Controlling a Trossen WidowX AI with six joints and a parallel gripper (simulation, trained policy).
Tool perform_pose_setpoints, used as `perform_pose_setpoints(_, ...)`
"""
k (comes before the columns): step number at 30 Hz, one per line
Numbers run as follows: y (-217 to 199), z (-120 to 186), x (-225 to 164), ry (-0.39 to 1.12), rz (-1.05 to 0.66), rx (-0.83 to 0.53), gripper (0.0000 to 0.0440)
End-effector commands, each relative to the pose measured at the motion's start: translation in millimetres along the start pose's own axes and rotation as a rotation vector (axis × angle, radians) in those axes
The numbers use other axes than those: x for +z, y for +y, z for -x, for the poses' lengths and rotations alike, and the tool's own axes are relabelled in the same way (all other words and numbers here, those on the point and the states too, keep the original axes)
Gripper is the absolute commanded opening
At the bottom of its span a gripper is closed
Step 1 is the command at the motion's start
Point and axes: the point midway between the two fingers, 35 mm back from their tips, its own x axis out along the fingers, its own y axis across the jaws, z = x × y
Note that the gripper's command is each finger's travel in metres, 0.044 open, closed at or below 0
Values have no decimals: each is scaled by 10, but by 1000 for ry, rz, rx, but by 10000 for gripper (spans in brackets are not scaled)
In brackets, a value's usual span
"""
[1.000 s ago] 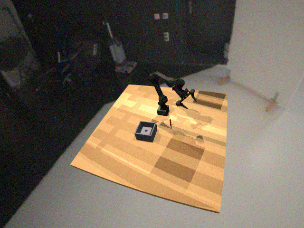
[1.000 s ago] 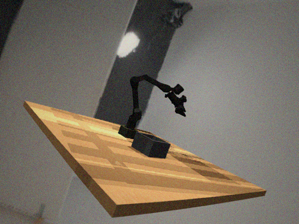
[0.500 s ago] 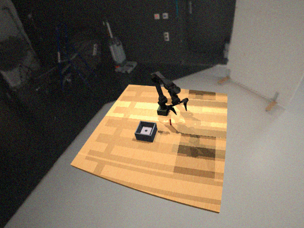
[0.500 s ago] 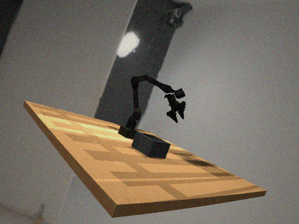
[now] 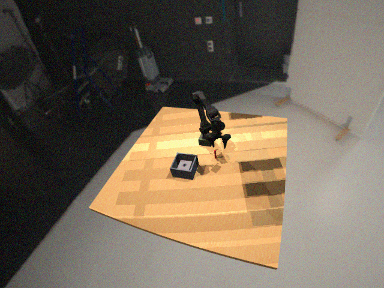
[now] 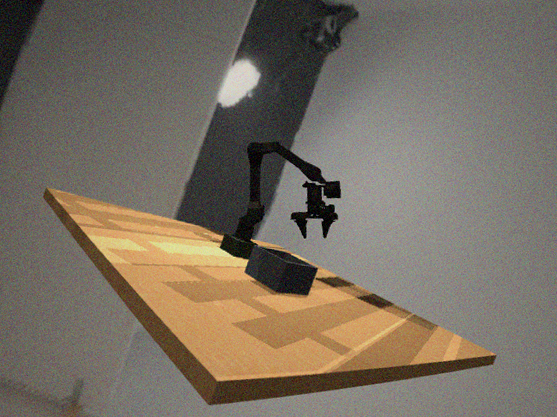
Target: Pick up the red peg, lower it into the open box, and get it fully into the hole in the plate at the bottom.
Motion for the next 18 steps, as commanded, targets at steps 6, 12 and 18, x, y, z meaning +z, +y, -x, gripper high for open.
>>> perform_pose_setpoints(6,-407,-224,-151,74,-184,-195,440)
perform_pose_setpoints(12,-613,-385,-252,101,-309,-298,438)
perform_pose_setpoints(18,-741,-584,-337,101,-404,-347,436)
